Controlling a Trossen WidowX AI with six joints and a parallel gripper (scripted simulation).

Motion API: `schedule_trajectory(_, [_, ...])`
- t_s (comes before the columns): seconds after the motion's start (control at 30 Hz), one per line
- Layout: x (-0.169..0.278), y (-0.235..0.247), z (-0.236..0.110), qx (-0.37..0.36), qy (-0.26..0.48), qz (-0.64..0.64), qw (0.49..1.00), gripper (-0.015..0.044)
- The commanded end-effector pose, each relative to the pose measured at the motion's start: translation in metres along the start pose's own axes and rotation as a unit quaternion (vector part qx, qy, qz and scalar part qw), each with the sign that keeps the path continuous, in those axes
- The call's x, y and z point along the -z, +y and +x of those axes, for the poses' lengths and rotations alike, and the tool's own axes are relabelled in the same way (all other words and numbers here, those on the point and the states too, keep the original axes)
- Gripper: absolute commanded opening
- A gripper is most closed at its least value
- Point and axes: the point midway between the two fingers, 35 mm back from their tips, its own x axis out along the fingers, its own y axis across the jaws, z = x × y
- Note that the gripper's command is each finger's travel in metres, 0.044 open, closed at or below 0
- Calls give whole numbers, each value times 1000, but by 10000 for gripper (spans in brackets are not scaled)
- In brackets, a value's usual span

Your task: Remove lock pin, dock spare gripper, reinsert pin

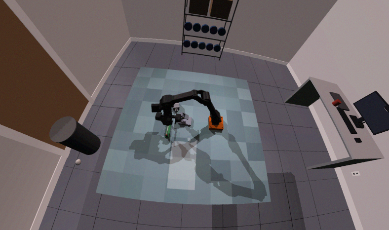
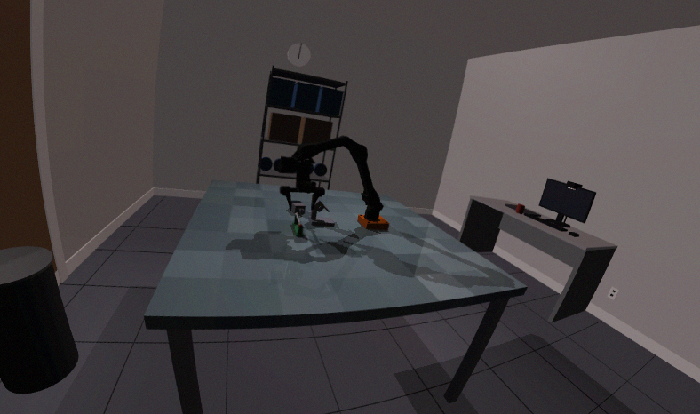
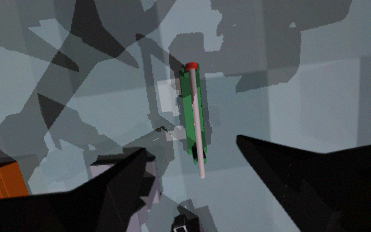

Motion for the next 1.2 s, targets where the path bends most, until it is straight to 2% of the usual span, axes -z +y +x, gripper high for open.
schedule_trajectory(0.0, [-2,1,-11,0,0,0,1000,440])
schedule_trajectory(0.27, [-4,3,-30,-3,1,0,1000,440])
schedule_trajectory(0.37, [-3,2,-24,-3,1,1,1000,440])
schedule_trajectory(0.73, [-12,6,-78,1,-1,3,1000,440])
schedule_trajectory(0.8, [-12,7,-82,1,-1,4,1000,440])
schedule_trajectory(0.83, [-9,4,-73,3,0,11,1000,440])
schedule_trajectory(0.93, [12,0,-73,10,6,150,989,440])
schedule_trajectory(1.0, [31,-2,-74,17,9,268,963,440])
schedule_trajectory(1.17, [78,-4,-75,36,13,542,839,440])
